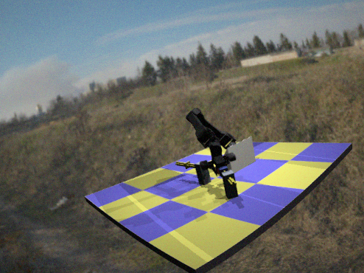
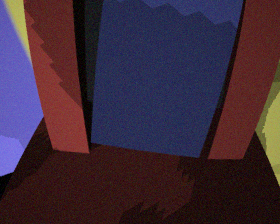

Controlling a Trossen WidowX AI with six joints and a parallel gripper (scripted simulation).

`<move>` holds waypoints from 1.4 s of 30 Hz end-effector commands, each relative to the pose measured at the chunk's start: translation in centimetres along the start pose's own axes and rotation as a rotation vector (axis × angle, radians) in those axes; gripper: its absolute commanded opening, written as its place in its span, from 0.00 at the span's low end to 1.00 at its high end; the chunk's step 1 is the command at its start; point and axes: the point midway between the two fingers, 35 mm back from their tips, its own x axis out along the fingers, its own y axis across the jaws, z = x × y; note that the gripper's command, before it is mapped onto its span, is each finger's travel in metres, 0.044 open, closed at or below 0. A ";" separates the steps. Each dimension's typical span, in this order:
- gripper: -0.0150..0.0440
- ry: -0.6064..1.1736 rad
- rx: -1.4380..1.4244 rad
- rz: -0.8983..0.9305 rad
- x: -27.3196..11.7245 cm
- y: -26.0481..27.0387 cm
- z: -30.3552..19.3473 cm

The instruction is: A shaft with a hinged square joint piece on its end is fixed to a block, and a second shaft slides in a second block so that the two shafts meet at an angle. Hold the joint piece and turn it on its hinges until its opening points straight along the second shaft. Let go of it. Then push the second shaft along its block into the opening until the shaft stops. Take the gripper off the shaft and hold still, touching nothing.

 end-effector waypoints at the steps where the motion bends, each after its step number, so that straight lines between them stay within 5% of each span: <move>1: 0.25 0.027 -0.069 -0.015 -0.1 -0.4 0.0; 42: 0.25 0.061 -0.175 -0.036 -0.5 -1.0 -0.1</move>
